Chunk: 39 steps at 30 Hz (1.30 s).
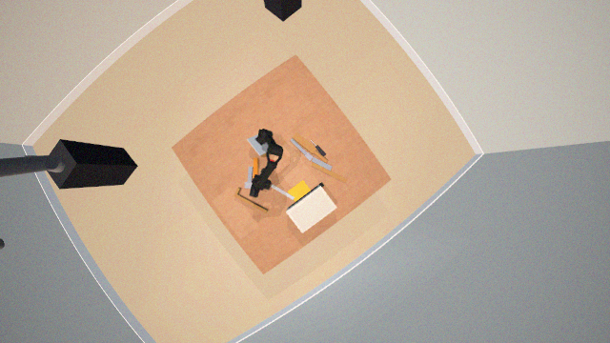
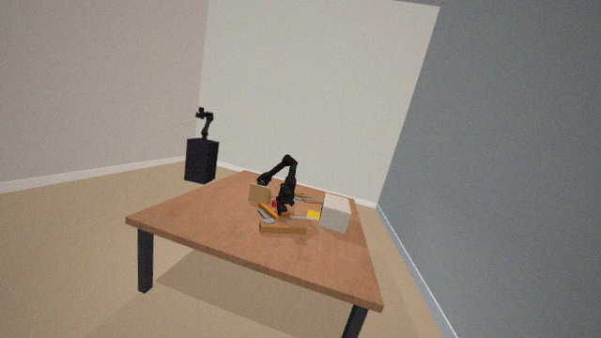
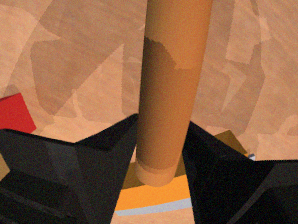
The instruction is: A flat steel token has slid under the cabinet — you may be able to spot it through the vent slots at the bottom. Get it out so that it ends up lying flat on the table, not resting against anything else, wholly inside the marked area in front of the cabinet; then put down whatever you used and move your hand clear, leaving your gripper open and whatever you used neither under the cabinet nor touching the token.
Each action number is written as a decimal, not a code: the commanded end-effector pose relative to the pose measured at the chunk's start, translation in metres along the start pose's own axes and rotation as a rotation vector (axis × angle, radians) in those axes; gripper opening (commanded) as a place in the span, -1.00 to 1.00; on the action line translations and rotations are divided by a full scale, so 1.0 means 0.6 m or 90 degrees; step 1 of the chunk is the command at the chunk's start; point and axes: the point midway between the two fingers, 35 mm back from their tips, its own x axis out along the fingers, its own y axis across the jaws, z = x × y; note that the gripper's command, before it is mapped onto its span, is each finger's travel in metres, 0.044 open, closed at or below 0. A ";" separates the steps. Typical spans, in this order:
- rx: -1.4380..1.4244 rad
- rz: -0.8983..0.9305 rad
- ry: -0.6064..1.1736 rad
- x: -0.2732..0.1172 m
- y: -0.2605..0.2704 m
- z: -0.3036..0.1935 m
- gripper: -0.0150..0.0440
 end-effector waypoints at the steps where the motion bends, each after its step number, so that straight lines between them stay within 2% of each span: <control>1: -0.001 -0.003 -0.002 -0.003 -0.002 0.011 -0.49; 8: -0.002 -0.003 -0.003 -0.003 0.001 0.030 -0.49; 15: -0.003 0.002 -0.002 0.002 0.004 0.024 0.13; 16: -0.003 0.002 -0.002 0.002 0.004 0.024 0.19; 19: -0.003 0.002 -0.002 0.002 0.004 0.024 0.19; 22: -0.003 -0.003 -0.003 0.002 0.004 0.024 0.42; 37: -0.004 -0.003 -0.003 0.007 0.004 0.023 0.42; 39: -0.008 -0.003 -0.003 0.003 0.004 0.025 0.25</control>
